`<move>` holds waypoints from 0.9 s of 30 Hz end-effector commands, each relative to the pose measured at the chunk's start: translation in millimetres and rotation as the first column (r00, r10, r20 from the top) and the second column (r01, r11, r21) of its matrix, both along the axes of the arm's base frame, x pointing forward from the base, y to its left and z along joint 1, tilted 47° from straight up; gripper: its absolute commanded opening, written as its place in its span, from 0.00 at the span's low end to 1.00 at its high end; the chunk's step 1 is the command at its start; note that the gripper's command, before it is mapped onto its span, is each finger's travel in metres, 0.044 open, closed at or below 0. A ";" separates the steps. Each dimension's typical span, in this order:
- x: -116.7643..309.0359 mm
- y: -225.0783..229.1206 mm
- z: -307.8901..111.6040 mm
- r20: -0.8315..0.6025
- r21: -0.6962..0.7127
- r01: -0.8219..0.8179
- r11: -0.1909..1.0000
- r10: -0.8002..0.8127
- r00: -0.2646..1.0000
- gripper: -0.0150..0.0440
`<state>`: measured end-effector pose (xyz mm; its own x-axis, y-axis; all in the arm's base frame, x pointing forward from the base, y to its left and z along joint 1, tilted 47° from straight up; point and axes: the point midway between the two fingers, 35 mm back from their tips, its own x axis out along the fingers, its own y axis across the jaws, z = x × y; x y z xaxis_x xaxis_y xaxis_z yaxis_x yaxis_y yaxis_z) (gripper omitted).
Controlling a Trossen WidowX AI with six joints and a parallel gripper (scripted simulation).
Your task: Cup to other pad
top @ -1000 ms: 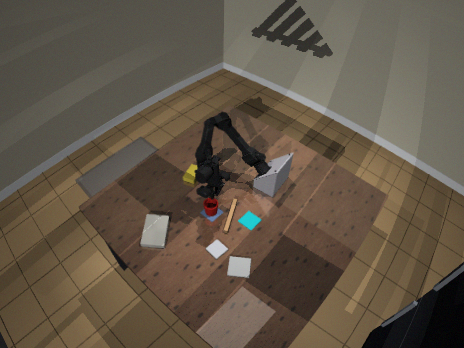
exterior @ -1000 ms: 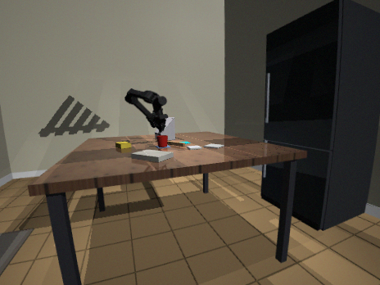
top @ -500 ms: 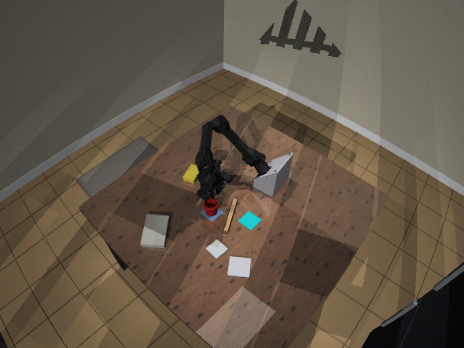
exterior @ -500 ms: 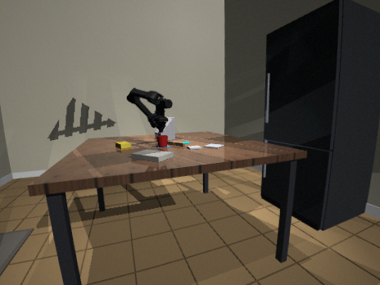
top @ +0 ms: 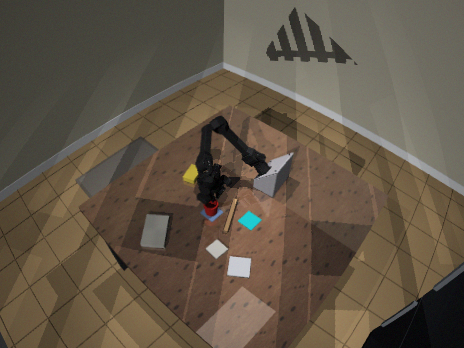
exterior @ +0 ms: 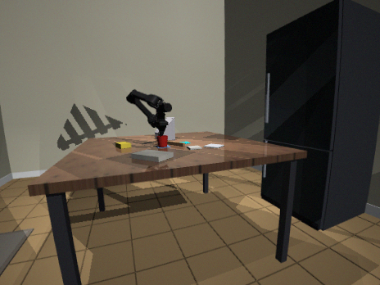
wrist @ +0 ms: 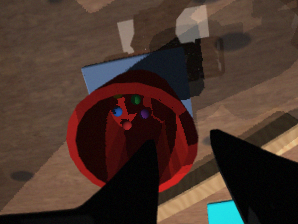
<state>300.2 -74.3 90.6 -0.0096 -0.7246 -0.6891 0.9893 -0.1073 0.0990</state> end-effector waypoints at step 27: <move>-4.3 -30.8 -27.9 -0.009 -0.008 -0.001 1.000 0.001 1.000 0.50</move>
